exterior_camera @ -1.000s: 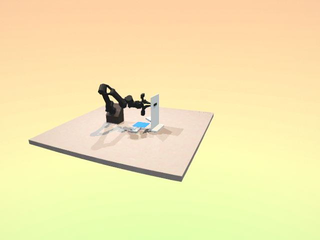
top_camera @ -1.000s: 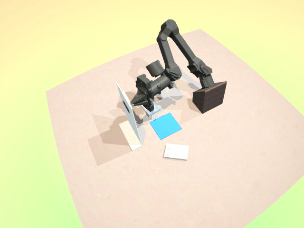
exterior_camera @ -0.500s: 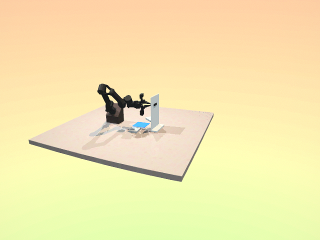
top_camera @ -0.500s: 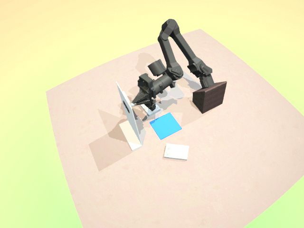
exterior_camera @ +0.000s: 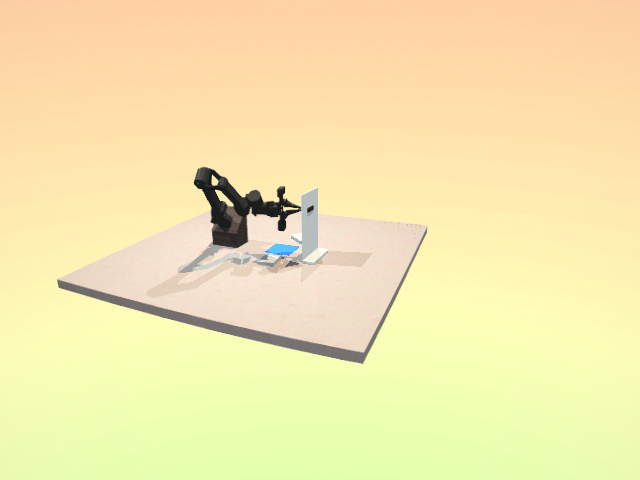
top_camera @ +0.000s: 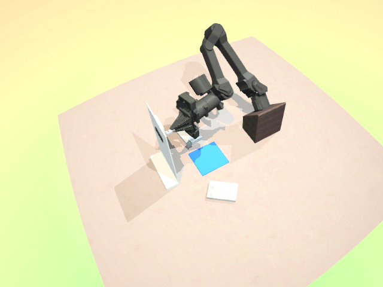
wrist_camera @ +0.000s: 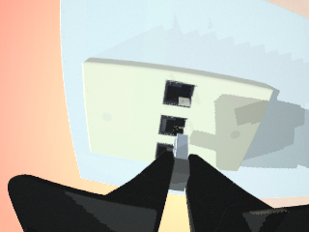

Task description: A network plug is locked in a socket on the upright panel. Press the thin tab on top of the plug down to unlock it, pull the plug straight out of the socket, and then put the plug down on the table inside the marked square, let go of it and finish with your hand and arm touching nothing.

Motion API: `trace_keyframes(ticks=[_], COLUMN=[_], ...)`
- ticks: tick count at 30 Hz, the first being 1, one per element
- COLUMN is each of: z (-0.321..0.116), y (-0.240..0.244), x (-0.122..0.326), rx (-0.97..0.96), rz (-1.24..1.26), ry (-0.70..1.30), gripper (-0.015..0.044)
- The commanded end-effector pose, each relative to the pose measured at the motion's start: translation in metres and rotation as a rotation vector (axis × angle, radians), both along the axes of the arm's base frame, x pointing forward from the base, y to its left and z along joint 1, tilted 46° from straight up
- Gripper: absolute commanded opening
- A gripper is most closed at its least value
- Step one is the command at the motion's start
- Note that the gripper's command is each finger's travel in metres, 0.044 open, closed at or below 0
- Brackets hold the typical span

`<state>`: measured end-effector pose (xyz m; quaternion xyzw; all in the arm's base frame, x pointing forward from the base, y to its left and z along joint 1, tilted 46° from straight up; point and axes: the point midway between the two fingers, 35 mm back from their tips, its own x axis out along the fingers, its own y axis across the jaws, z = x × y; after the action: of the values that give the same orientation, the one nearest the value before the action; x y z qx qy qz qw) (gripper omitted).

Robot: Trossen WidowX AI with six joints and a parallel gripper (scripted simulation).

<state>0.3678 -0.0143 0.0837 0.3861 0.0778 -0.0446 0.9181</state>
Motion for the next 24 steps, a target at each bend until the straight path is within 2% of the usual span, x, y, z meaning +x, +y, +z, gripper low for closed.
trace_keyframes(ticks=[1, 24], z=[0.001, -0.001], y=[0.0, 0.006], x=[-0.002, -0.015], rx=[-0.002, -0.001], rz=[-0.005, -0.005], ry=[-0.006, -0.005], gripper=[0.0, 0.0])
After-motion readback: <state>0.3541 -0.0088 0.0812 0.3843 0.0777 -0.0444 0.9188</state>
